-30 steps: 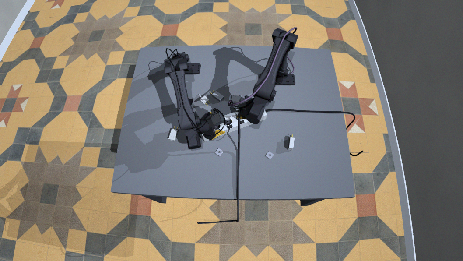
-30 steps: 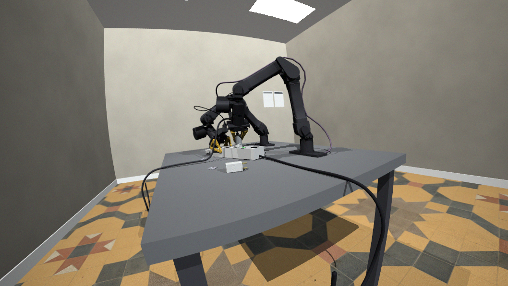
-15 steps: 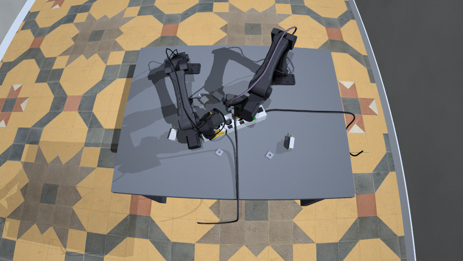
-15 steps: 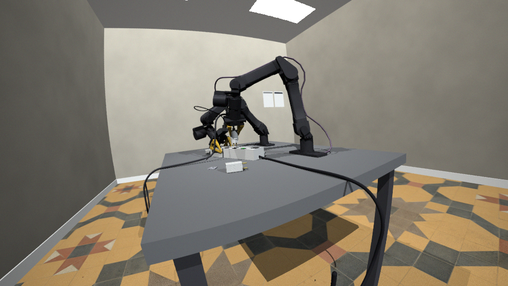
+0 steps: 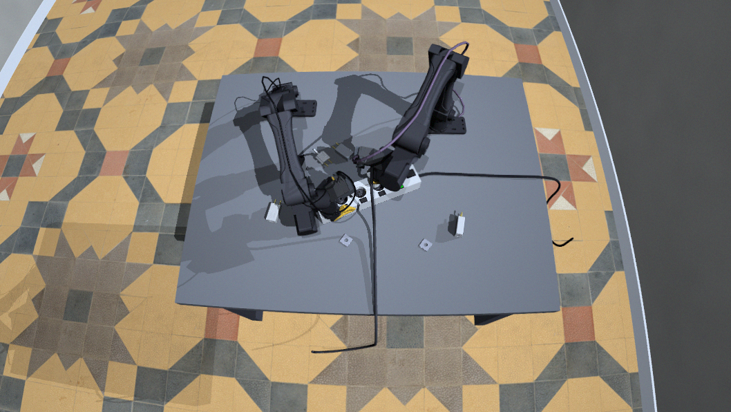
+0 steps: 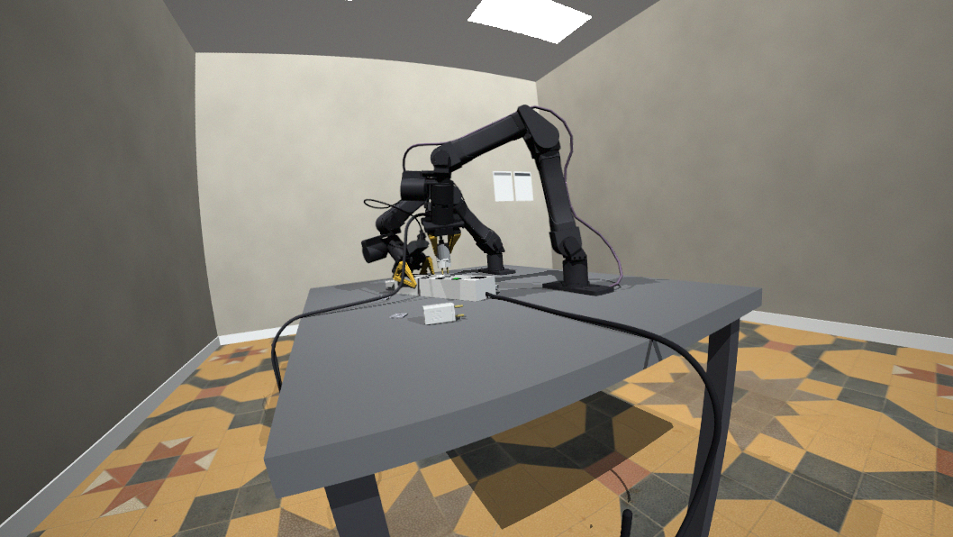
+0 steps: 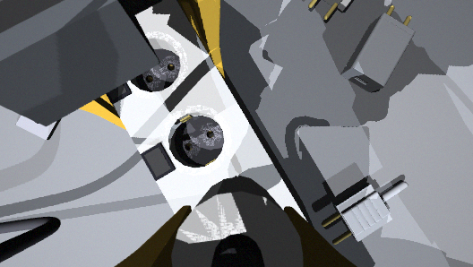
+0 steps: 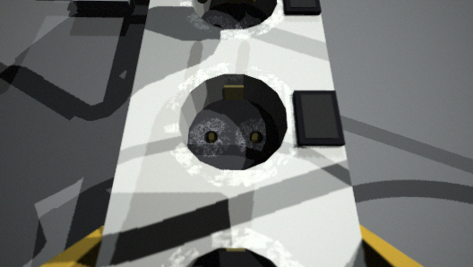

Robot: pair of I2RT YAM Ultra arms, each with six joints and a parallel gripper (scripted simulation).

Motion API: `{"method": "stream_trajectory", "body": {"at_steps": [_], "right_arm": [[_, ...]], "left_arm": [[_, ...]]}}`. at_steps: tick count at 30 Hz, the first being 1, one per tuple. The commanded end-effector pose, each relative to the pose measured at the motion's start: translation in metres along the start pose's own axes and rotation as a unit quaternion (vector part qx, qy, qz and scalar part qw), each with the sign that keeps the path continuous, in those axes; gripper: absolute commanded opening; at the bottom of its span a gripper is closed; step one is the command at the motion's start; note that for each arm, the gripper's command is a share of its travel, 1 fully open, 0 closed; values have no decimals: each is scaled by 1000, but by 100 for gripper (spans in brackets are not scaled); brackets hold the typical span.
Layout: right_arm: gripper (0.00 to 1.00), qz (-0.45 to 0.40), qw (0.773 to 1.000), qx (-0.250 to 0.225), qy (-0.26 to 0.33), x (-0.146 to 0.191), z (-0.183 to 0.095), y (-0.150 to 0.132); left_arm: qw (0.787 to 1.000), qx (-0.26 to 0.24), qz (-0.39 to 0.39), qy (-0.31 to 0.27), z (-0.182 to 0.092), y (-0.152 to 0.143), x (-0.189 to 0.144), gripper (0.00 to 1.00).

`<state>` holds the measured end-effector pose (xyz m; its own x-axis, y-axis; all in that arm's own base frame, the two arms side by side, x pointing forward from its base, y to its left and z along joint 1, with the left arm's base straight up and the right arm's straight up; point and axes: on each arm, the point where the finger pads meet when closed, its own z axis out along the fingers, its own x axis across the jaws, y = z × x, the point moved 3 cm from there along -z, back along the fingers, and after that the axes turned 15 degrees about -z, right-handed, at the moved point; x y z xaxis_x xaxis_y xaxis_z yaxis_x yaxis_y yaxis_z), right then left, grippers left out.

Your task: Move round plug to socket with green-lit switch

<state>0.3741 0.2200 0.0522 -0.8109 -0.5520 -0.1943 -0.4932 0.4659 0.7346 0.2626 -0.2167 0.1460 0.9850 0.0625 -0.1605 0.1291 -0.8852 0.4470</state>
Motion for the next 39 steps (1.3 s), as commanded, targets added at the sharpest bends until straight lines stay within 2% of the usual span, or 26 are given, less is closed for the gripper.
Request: {"method": "stream_trajectory", "body": {"at_steps": [1,13,19,21,25,28,33,39], "right_arm": [[73,3,1000,10,2,0,2,-2],[73,-3,1000,-1,-10,-6,-4,8],[73,-3,1000,1,-8,-4,-4,4],[73,-3,1000,1,-8,-4,-4,4],[73,-3,1000,1,-8,-4,-4,4],[73,-3,1000,1,-8,-4,-4,4],[73,-3,1000,1,-8,-4,-4,4],[73,-3,1000,1,-8,-4,-4,4]], "left_arm": [[999,-32,21,21,-29,22,-3,33],[999,-30,27,19,-69,35,-14,33],[999,-24,38,6,-69,0,-25,33],[999,-24,38,6,-69,0,-25,33],[999,-28,39,19,-73,-21,-26,33],[1000,-13,22,15,-69,-39,-28,33],[1000,-10,12,14,-55,-47,-19,33],[1000,-7,3,0,-50,-52,-25,33]]}}
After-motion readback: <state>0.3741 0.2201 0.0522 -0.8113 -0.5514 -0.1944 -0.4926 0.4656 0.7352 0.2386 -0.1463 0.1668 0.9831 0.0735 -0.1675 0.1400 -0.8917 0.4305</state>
